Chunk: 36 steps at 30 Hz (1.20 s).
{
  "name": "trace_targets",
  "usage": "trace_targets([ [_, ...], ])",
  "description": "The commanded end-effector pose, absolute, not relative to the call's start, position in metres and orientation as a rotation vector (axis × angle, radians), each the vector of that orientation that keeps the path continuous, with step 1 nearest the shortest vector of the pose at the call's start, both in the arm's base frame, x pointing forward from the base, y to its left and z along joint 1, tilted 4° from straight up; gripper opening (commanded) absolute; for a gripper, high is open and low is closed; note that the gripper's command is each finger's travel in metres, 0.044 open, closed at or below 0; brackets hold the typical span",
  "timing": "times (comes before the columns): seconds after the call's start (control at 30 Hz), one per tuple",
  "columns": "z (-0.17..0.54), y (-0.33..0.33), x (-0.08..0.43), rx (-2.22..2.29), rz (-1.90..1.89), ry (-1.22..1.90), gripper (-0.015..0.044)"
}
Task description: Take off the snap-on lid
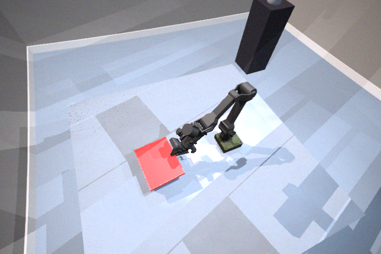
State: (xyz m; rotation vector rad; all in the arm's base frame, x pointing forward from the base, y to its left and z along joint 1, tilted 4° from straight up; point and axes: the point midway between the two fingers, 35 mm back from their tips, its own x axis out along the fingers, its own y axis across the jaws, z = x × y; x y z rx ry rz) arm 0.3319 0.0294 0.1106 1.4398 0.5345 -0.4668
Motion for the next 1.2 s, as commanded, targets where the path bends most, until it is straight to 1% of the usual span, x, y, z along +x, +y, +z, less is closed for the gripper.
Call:
trace_targets([
  [0.0,0.1132,0.0296,0.3317,1.442,-0.467,0.531,0.0000],
  [1.17,0.1147,0.0299,0.3334,1.440,-0.465,0.533,0.0000],
])
